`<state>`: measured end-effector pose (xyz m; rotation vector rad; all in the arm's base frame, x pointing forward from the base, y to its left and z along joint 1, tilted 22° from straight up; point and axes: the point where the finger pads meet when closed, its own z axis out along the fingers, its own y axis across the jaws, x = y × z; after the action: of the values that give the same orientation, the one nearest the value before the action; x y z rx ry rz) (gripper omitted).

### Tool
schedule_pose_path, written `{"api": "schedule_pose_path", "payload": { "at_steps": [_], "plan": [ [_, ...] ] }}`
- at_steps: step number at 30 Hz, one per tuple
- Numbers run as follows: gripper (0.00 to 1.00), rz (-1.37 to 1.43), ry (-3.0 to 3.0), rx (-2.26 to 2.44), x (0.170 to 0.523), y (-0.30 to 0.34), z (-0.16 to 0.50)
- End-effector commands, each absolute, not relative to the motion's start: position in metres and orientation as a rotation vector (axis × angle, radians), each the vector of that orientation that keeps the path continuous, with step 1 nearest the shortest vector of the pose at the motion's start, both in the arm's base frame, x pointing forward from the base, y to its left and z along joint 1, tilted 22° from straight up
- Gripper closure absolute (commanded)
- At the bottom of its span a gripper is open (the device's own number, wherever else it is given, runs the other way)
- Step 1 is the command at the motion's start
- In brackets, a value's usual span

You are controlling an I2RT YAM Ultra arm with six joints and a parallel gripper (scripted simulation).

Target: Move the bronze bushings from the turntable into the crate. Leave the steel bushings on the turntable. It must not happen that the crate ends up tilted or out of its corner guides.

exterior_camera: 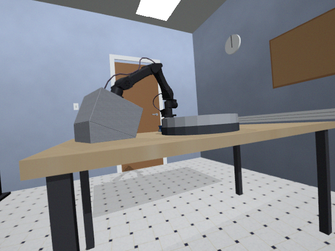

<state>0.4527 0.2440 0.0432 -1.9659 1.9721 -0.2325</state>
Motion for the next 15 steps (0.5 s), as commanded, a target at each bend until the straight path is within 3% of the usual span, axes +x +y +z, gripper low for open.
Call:
{"api": "schedule_pose_path", "payload": {
  "at_steps": [1,15],
  "plan": [
    [1.0,-0.222,1.948,-1.961,0.4553,0.2556,0.047],
    [1.0,-0.224,1.951,-1.959,0.4572,0.2477,0.0529]
  ]
}}
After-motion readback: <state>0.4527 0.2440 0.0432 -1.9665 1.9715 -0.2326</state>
